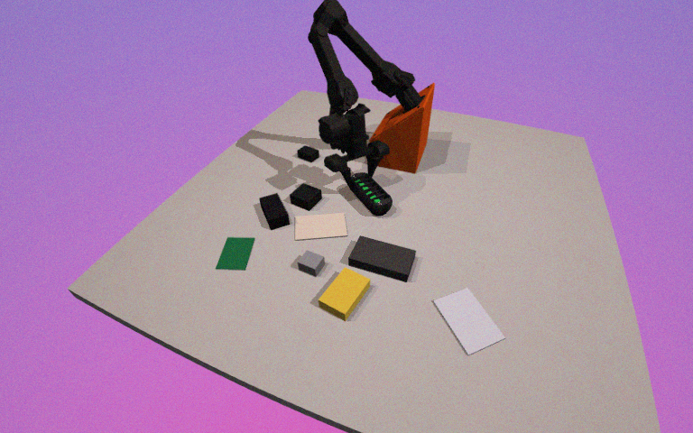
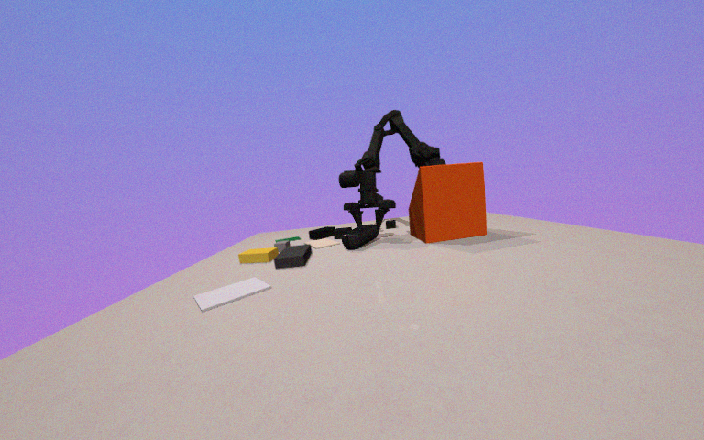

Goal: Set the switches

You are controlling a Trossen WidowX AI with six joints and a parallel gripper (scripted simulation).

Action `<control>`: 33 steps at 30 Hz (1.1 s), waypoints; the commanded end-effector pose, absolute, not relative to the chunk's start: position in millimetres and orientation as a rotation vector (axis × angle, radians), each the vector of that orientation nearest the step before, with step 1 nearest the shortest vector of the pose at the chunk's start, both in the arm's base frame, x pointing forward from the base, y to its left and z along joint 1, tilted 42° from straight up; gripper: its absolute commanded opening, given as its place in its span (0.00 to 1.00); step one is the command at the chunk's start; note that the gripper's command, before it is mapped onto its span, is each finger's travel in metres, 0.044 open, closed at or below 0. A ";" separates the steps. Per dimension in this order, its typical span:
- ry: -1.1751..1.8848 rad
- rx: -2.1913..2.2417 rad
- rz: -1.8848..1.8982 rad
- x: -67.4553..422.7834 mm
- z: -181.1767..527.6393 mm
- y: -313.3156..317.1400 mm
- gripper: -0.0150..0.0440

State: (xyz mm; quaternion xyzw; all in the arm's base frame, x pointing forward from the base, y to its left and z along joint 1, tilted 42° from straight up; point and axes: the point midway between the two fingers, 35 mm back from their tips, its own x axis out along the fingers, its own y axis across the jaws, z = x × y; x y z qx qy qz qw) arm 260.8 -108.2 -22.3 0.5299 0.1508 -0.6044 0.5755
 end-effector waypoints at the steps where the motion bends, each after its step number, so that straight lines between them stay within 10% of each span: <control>1: 0.354 1.237 -1.412 262.2 -20.9 -103.5 0.83; 33: 0.310 1.190 -1.448 265.9 -11.3 -78.8 0.83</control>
